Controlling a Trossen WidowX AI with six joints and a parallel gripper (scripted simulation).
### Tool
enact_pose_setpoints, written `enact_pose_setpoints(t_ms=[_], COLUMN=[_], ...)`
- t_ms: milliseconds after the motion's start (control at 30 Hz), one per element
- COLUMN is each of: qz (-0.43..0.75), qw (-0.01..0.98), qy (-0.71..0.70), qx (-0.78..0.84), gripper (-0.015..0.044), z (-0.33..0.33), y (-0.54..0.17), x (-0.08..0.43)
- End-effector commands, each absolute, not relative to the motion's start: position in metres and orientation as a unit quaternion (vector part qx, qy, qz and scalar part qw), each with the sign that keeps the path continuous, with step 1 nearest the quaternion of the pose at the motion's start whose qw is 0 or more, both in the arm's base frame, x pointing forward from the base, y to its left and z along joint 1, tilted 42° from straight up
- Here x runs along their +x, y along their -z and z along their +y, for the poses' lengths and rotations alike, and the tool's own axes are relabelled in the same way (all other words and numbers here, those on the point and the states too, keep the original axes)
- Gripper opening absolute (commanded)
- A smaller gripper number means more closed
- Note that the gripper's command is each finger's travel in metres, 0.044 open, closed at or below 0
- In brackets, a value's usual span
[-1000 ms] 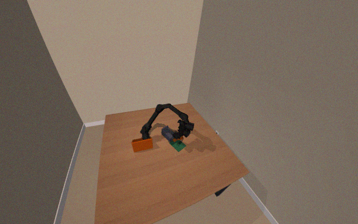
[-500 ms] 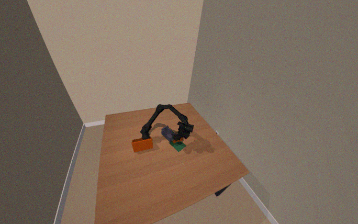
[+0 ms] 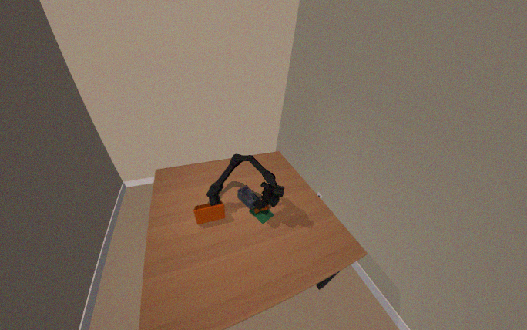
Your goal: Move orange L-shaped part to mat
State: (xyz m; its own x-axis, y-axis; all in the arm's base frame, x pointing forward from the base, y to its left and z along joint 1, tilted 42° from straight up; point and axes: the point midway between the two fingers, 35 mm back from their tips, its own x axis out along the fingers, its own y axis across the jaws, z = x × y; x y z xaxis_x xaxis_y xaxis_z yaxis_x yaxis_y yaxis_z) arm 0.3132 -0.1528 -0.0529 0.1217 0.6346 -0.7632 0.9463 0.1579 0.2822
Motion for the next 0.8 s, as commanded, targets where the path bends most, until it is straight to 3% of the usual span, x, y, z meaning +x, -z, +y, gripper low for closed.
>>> enact_pose_setpoints(t_ms=[0,733,767], qz=[0.638,0.638,0.638], qw=[0.412,0.414,0.414], qy=[0.187,0.186,0.186], qx=[0.624,0.622,0.622], gripper=[0.0000,0.0000,0.0026], z=[-0.1473,-0.1480,-0.1480], y=[0.0581,0.0577,0.0577], x=[0.3113,0.3119,0.3119])
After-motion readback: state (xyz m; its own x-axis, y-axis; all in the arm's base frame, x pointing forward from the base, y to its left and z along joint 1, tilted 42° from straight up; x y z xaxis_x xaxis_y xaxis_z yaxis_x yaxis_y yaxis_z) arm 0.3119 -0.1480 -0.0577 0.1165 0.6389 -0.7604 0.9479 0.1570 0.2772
